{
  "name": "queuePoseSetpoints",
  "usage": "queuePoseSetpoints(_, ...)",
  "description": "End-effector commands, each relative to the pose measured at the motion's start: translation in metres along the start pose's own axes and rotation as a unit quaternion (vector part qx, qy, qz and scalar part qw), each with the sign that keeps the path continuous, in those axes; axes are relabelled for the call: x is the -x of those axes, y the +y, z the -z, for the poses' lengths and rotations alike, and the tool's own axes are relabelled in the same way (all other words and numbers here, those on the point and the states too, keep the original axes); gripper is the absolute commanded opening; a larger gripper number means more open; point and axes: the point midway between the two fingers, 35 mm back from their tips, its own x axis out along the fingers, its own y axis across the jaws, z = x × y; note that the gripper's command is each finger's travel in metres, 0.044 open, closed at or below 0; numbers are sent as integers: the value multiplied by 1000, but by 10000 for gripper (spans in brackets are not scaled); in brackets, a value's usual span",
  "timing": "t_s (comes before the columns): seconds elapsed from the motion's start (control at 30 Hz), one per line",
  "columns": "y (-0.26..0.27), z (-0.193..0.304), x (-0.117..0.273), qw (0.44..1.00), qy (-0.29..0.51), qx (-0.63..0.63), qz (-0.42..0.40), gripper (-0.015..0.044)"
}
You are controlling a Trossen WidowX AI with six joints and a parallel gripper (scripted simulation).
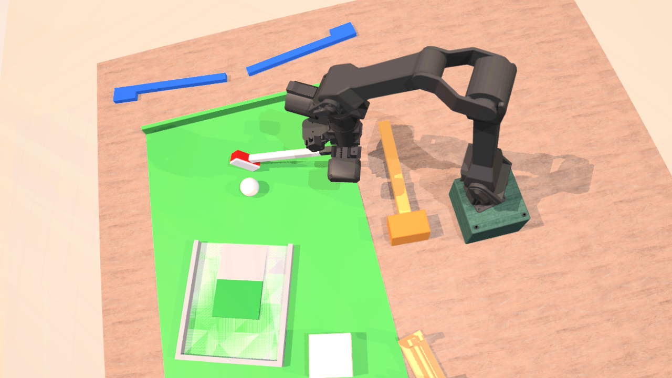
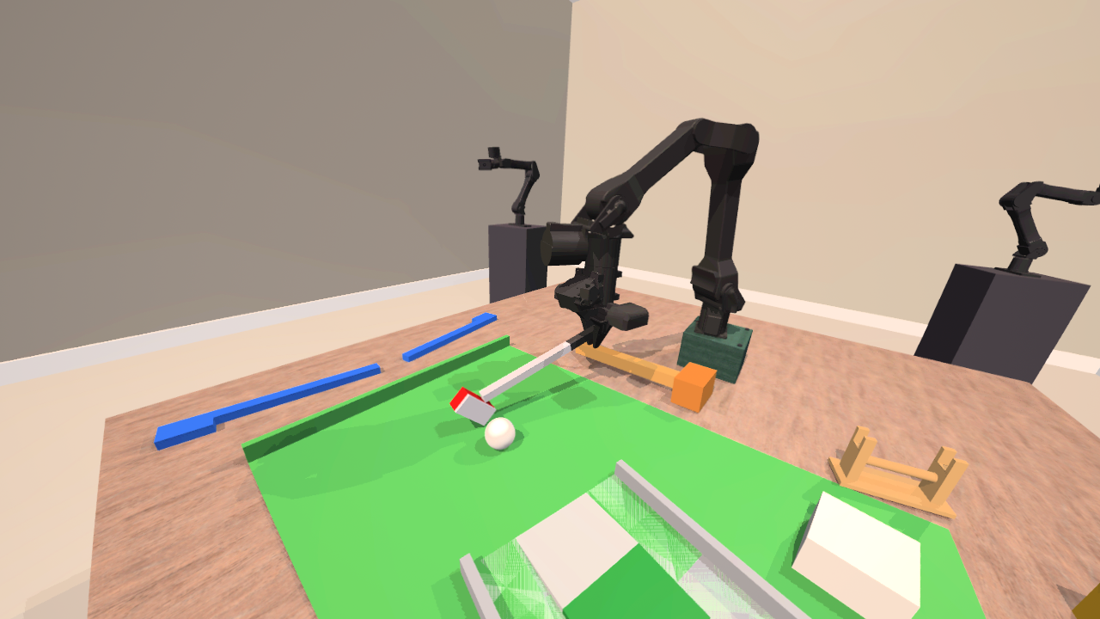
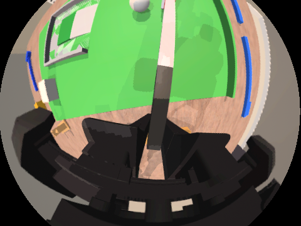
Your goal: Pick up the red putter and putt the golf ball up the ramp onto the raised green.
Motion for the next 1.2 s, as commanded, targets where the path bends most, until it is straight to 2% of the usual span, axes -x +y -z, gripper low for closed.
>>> queuePoseSetpoints(0.0, 0, -1, 1, 1000, -1, 0, 0, 0)
queuePoseSetpoints(0.37, -29, -1, -3, 1000, -2, -2, 0, 0)
queuePoseSetpoints(0.7, -25, 1, -4, 1000, 1, -3, -1, 0)
queuePoseSetpoints(1.03, 102, -1, -2, 1000, -2, -2, -7, 0)
queuePoseSetpoints(1.17, 110, 1, -1, 1000, -2, -2, -8, 0)
